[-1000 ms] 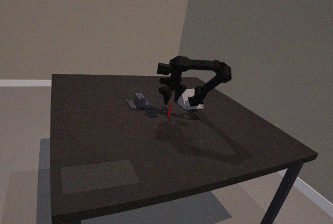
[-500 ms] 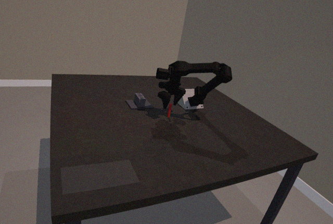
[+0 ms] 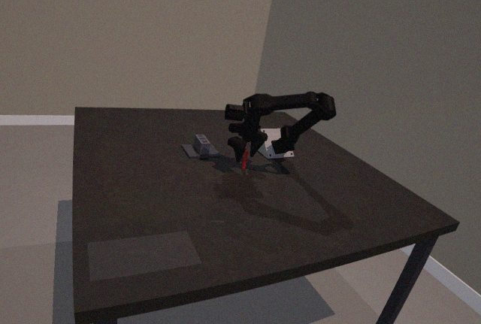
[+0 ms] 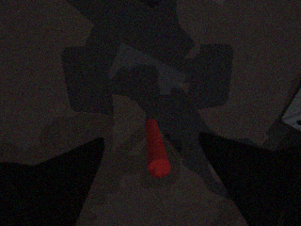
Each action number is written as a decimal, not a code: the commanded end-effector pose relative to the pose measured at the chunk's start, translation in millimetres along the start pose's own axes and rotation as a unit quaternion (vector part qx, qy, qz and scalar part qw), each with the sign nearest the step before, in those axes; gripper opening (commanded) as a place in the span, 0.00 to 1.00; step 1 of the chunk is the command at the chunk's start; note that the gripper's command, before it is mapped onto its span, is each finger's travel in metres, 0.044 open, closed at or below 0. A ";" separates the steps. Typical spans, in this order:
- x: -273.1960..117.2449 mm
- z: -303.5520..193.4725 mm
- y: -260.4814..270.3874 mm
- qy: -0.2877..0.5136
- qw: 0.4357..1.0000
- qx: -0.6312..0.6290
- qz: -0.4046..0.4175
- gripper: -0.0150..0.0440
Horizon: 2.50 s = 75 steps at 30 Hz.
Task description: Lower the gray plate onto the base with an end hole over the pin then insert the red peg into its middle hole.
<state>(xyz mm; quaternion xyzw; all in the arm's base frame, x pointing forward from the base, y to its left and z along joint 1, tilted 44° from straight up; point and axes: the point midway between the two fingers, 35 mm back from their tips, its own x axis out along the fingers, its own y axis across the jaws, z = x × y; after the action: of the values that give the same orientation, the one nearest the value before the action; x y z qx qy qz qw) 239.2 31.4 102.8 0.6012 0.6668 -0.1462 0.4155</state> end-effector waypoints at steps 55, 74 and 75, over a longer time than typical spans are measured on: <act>-72.0 19.4 7.7 -0.022 1.000 0.011 0.018 0.25; -78.8 74.4 22.3 -0.019 1.000 0.002 0.010 0.25; -79.1 77.4 22.8 -0.019 1.000 0.002 0.009 0.25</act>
<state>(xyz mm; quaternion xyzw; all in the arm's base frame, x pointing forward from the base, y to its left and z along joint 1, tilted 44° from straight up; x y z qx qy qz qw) 279.3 -64.5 122.2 0.6077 0.6535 -0.1558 0.4235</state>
